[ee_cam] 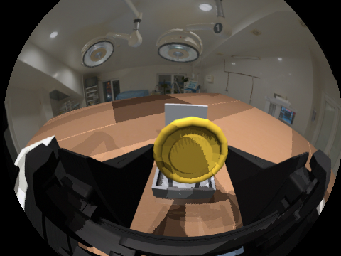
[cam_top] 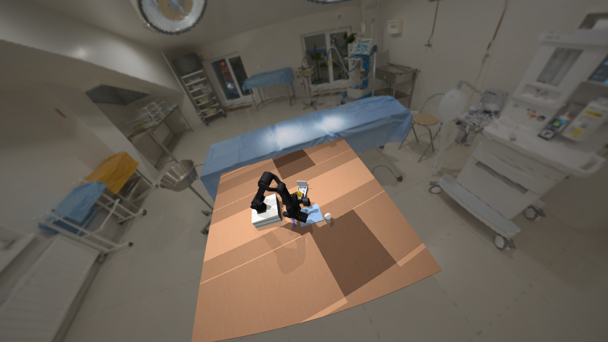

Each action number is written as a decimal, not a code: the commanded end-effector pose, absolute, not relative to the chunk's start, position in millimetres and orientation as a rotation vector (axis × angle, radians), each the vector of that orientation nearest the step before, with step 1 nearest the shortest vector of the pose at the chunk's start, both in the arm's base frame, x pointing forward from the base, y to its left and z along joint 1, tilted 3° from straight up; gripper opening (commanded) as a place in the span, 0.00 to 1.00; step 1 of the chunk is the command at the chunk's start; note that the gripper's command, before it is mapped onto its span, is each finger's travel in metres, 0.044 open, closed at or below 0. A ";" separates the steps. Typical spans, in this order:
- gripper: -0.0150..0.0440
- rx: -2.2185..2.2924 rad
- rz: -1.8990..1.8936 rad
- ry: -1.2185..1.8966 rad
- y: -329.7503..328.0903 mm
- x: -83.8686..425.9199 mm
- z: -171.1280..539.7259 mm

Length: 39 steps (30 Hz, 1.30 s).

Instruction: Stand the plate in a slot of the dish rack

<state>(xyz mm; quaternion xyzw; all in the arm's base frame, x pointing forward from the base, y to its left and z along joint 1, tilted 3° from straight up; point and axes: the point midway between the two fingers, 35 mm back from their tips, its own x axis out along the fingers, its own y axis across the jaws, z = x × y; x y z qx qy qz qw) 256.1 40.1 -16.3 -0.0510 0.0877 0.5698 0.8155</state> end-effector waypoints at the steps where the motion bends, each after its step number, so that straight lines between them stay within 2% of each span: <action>1: 0.25 -0.104 1.215 0.183 45.7 256.7 -19.1; 39: 0.25 -0.113 1.214 0.191 67.7 262.6 -36.0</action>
